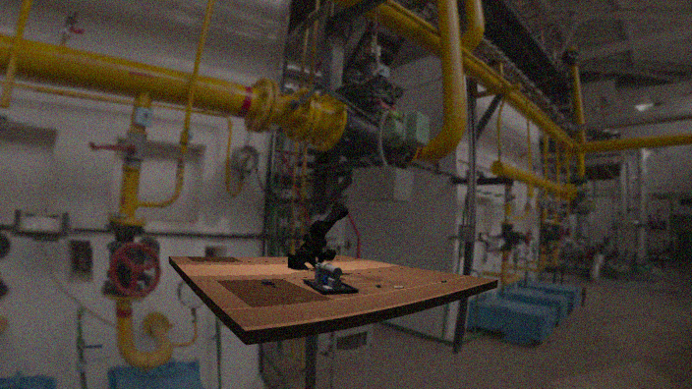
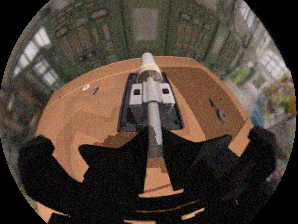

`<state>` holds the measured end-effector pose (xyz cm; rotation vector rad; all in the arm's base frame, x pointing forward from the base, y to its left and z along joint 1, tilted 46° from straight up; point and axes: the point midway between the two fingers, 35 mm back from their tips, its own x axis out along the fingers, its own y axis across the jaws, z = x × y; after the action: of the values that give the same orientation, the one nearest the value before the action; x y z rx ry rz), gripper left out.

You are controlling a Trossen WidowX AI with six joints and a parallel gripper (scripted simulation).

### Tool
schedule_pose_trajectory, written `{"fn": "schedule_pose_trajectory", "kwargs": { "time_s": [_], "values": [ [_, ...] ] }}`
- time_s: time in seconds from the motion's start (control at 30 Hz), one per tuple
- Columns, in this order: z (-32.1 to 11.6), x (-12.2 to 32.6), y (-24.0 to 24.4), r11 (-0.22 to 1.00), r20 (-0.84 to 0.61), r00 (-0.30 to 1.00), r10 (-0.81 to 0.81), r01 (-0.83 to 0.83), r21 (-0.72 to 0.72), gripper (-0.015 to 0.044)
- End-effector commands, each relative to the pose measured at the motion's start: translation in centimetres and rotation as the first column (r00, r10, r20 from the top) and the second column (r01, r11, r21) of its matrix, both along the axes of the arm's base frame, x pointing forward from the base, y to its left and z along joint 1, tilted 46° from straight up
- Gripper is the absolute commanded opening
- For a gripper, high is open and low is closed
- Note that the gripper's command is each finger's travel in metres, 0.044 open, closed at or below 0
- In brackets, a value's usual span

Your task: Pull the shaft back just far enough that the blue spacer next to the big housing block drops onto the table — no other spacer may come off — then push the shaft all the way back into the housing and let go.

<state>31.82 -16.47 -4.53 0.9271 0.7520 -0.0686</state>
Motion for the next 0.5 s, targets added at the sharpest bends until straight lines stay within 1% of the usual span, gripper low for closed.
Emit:
{"fn": "schedule_pose_trajectory", "kwargs": {
  "time_s": [0.0, 0.47],
  "values": [
    [0.06, 0.17, -0.03, 1.0, 0.004, 1.0, 0.003, -0.003, -0.011, 0.0],
    [0.04, 0.27, -0.08, 1.0, 0.004, 1.0, 0.003, -0.003, -0.011, 0.0]
  ]
}}
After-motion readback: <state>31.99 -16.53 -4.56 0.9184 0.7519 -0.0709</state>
